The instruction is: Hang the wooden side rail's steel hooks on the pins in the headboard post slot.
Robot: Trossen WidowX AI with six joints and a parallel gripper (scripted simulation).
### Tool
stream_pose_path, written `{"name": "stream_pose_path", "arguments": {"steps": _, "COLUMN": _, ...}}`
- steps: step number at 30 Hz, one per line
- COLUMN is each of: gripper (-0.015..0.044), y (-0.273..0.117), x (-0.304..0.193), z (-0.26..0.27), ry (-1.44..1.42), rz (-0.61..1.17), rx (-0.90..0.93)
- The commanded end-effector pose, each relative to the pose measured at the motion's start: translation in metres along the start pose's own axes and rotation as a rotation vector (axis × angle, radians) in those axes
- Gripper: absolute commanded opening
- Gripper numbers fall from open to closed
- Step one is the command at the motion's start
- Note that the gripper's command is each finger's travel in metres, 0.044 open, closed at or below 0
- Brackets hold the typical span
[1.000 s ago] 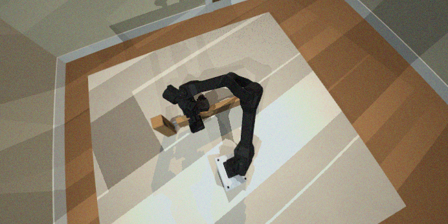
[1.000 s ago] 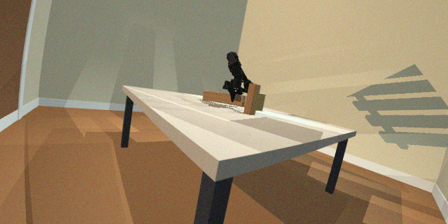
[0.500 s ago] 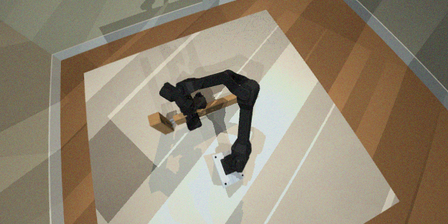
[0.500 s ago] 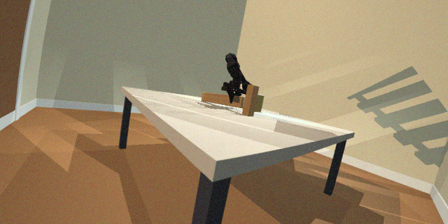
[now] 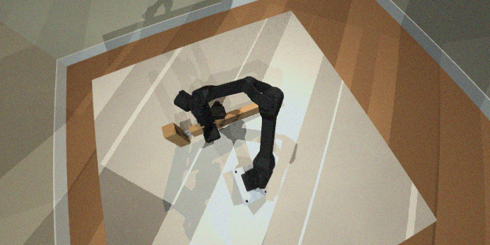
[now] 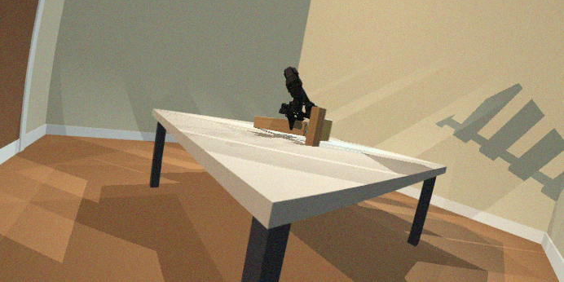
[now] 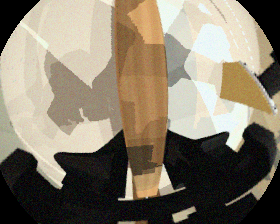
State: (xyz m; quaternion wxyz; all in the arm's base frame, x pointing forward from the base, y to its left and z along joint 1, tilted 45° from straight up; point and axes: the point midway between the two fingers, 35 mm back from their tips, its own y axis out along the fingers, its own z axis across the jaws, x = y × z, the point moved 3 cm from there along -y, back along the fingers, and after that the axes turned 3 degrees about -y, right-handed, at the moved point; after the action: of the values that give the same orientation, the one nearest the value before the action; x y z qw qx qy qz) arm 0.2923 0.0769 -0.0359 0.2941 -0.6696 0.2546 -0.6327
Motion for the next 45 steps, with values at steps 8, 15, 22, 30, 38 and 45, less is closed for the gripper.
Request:
{"name": "stream_pose_path", "arguments": {"steps": 8, "gripper": 0.0000, "y": -0.0027, "x": -0.0041, "z": 0.0005, "ry": 0.001, "rz": 0.005, "rx": 0.009}}
{"name": "stream_pose_path", "arguments": {"steps": 15, "gripper": 0.0000, "y": -0.0030, "x": -0.0046, "z": 0.0011, "ry": 0.001, "rz": 0.005, "rx": 0.009}}
{"name": "stream_pose_path", "arguments": {"steps": 22, "gripper": 0.0000, "y": -0.0036, "x": -0.0052, "z": 0.0013, "ry": 0.001, "rz": 0.006, "rx": 0.009}}
{"name": "stream_pose_path", "arguments": {"steps": 30, "gripper": 0.0000, "y": -0.0032, "x": -0.0062, "z": 0.0005, "ry": 0.001, "rz": 0.006, "rx": 0.009}}
{"name": "stream_pose_path", "arguments": {"steps": 38, "gripper": 0.0000, "y": -0.0029, "x": -0.0070, "z": 0.0010, "ry": 0.001, "rz": 0.006, "rx": 0.009}}
{"name": "stream_pose_path", "arguments": {"steps": 45, "gripper": 0.0000, "y": -0.0034, "x": -0.0075, "z": 0.0016, "ry": 0.001, "rz": 0.006, "rx": 0.009}}
